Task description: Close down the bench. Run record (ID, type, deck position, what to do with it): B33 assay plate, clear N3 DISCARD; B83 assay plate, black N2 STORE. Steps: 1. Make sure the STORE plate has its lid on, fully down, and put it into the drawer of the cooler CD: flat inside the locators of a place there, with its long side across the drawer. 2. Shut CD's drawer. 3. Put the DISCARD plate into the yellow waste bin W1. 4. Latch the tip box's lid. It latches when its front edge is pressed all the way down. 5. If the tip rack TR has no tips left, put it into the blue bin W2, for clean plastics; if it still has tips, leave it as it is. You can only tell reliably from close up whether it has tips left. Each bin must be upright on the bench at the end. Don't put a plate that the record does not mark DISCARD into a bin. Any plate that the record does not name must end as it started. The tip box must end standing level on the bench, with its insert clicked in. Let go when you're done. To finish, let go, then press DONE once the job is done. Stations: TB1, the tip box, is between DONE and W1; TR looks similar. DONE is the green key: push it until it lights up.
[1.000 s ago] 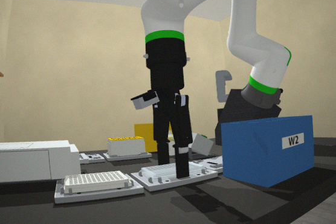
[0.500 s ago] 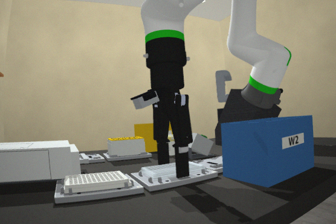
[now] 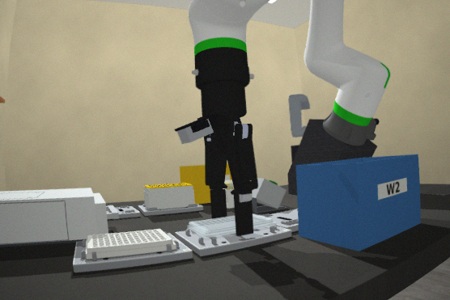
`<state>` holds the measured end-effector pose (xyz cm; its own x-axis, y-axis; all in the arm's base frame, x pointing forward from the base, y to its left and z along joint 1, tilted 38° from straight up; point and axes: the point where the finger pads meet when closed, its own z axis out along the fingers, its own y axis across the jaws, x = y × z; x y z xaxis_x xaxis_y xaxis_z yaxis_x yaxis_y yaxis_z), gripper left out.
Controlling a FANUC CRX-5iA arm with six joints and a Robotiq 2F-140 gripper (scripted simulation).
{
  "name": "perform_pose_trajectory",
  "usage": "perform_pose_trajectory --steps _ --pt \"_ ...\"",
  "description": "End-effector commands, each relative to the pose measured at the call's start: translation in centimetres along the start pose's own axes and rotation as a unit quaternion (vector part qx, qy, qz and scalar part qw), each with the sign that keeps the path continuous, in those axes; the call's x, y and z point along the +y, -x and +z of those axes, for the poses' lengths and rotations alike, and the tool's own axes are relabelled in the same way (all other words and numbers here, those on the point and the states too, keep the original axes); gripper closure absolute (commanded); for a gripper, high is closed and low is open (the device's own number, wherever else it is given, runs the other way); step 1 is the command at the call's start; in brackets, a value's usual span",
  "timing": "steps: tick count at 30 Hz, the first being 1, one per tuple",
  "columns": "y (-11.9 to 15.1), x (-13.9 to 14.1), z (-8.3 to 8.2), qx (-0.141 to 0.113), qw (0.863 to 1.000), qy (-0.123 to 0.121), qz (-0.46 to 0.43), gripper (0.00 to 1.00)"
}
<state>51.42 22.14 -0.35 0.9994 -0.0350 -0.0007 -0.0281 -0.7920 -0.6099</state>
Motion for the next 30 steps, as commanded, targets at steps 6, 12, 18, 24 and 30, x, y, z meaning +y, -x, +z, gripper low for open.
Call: perform_pose_trajectory --steps 6,12,18,24,30 --pt "-0.1 0.0 -0.3 0.001 1.0 0.0 0.0 0.9" --pt "-0.1 0.0 -0.7 0.001 1.0 0.0 0.0 0.9" --pt "-0.1 0.0 -1.2 0.001 1.0 0.0 0.0 0.9" --pt "-0.1 0.0 -2.0 0.001 1.0 0.0 0.0 0.9" --pt "-0.1 0.0 -2.8 0.001 1.0 0.0 0.0 0.9"
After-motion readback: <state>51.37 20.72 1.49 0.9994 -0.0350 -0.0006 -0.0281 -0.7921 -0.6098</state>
